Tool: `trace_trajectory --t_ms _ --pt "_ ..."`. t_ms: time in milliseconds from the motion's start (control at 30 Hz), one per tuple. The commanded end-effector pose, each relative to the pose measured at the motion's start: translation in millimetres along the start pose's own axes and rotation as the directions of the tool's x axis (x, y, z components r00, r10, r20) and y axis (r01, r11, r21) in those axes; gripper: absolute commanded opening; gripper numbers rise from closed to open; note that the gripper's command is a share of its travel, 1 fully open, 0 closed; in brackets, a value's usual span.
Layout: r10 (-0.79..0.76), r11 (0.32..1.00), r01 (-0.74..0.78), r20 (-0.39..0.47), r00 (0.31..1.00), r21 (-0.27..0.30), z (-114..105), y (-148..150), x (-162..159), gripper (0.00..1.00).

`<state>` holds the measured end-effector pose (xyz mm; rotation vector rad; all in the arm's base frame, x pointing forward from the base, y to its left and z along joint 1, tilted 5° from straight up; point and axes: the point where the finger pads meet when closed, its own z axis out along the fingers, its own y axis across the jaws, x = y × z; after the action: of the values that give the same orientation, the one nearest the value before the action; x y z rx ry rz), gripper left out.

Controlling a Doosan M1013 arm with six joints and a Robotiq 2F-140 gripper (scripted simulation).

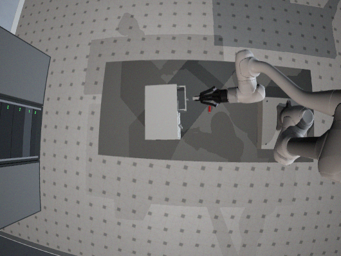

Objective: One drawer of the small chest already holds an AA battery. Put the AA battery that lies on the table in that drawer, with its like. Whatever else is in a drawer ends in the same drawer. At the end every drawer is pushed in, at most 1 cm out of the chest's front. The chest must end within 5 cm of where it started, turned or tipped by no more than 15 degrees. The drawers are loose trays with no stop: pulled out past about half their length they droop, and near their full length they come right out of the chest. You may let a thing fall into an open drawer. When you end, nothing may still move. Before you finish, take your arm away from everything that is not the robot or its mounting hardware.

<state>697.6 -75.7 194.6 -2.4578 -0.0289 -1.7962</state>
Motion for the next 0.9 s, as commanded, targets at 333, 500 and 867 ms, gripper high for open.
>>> trace_trajectory --t_ms 333,500,867 --pt "0.0 1.0 0.0 0.0 1.0 0.0 17.8 0.0 6.6 0.0" --pt "0.0 1.0 0.0 0.0 1.0 0.0 25.3 0.0 9.3 0.0" --pt "0.0 1.0 0.0 0.0 1.0 0.0 36.1 0.0 13.3 0.0"
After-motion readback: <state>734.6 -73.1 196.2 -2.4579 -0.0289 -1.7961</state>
